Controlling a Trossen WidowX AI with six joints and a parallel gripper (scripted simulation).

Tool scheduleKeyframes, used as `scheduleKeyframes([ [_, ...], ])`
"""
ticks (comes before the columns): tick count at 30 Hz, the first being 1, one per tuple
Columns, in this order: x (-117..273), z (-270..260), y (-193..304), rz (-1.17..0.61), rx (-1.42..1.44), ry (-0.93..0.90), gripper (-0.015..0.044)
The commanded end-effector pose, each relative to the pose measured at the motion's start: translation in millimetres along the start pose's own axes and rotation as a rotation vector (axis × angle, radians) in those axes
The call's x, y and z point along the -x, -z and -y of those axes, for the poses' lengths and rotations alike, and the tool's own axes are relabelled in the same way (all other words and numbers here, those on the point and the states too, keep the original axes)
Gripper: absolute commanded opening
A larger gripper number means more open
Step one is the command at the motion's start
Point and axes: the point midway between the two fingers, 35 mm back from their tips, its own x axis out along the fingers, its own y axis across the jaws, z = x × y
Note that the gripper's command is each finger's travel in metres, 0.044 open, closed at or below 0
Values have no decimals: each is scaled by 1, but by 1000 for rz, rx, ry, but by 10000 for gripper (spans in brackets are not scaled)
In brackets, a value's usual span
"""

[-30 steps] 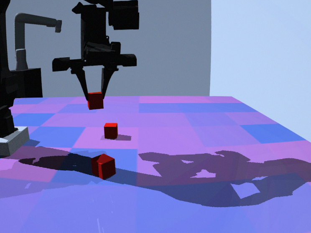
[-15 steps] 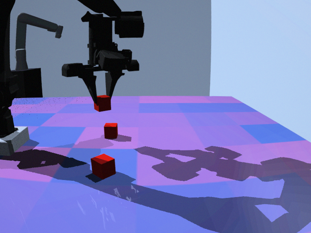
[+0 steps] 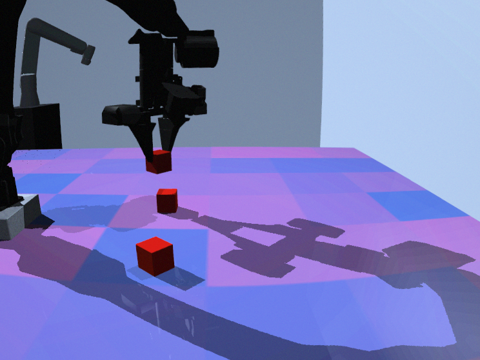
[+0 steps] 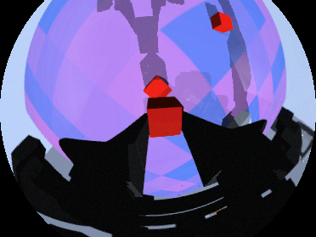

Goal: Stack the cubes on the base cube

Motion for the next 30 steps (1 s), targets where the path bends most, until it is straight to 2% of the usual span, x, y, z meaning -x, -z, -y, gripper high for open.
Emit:
scheduleKeyframes([
  [1, -5, -2, 3, -8, 21, 8, 105],
  [30, -32, -3, 3, -8, 23, 8, 105],
])
